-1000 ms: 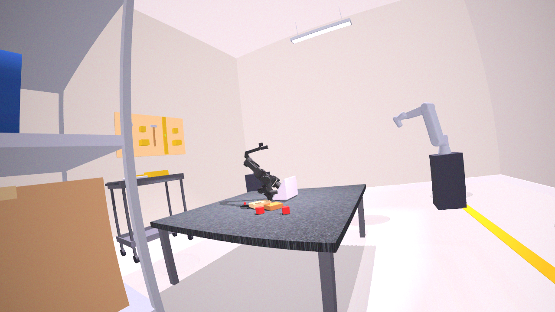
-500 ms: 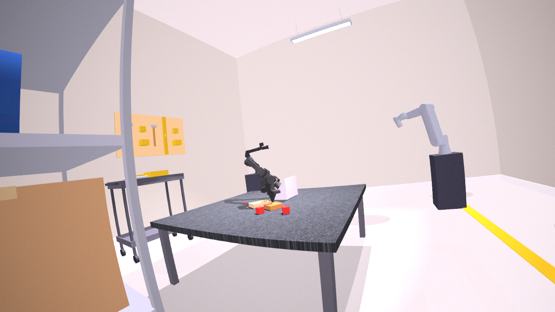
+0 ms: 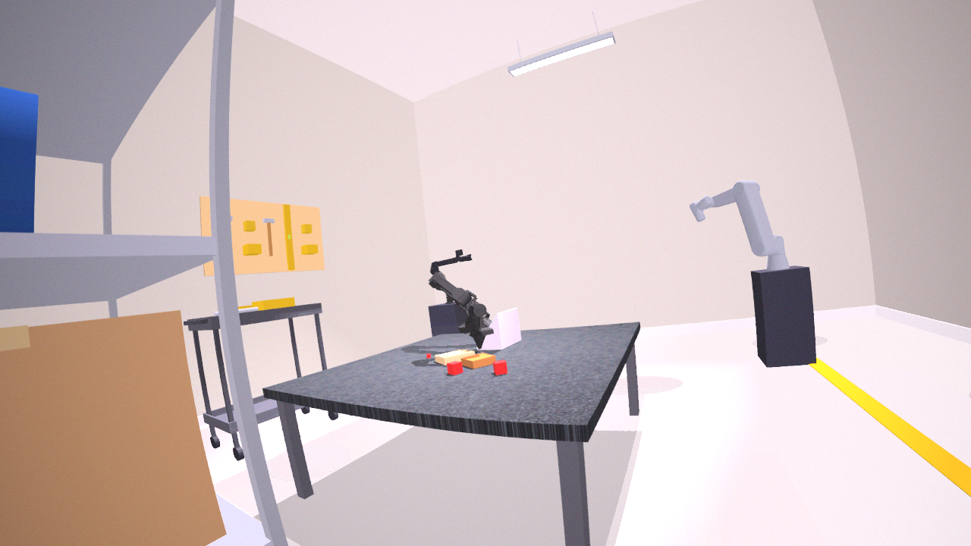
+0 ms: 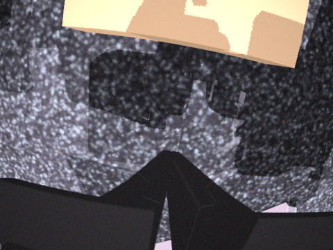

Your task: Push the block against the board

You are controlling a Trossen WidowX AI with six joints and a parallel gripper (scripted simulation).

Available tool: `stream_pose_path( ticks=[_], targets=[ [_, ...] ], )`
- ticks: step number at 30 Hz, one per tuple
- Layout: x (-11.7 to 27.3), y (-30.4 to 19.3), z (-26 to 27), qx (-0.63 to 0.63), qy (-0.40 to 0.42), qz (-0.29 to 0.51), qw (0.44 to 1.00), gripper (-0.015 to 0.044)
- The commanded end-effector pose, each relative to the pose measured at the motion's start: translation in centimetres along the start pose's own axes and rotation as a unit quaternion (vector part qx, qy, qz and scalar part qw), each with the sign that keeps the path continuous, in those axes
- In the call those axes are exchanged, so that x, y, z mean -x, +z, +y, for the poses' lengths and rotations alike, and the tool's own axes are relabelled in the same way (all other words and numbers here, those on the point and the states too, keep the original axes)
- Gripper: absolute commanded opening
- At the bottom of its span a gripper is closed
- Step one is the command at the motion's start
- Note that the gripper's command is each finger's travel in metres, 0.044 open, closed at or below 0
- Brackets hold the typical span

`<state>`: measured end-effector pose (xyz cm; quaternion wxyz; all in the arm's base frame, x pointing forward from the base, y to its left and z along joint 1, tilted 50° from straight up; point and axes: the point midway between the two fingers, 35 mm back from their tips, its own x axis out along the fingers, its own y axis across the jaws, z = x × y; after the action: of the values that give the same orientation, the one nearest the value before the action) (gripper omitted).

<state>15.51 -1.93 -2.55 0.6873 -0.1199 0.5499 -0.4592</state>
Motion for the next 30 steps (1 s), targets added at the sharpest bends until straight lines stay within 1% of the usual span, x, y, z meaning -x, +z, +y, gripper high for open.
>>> stream_pose_path(
  ticks=[1,7,18,30],
  targets=[
    [3.5,0.3,0.4,-0.008,0.009,-0.004,1.0,0.0],
    [3.8,0.4,0.3,0.003,0.01,-0.003,1.0,0.0],
    [4.1,3.5,-0.4,0.188,0.02,-0.003,0.982,0.0],
    [4.2,6.9,-2.2,0.385,0.022,-0.009,0.923,0.0]
  ],
)
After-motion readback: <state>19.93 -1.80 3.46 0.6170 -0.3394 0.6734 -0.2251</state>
